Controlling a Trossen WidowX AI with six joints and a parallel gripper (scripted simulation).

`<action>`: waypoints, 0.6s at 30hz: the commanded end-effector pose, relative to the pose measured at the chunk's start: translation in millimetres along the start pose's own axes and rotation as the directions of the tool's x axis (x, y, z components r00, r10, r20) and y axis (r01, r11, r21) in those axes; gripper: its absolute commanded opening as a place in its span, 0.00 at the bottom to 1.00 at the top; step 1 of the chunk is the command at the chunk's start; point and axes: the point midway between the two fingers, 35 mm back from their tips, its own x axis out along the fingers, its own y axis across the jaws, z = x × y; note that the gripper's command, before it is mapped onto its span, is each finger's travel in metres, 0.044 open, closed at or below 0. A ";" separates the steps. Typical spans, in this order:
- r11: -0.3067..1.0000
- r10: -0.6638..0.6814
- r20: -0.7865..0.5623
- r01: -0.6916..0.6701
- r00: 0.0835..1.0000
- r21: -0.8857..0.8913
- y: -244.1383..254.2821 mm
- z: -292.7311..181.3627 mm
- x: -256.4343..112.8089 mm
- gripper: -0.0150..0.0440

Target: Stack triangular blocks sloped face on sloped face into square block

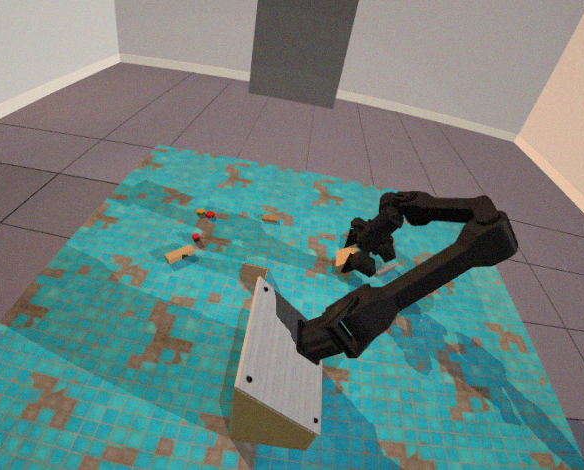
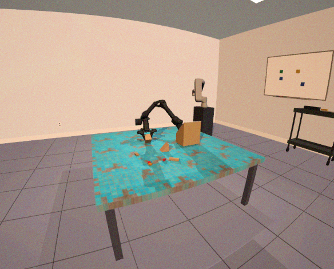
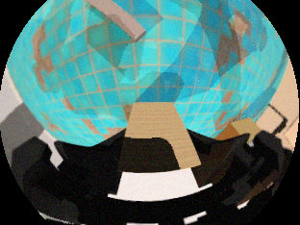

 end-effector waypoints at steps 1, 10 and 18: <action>1.000 0.009 -0.109 -0.009 0.994 -0.001 0.1 7.7 -6.6 0.25; 1.000 0.008 -0.335 -0.010 0.942 -0.002 -0.1 23.5 -11.7 0.25; 1.000 0.008 -0.418 -0.007 0.909 0.004 -0.8 33.0 -13.1 0.30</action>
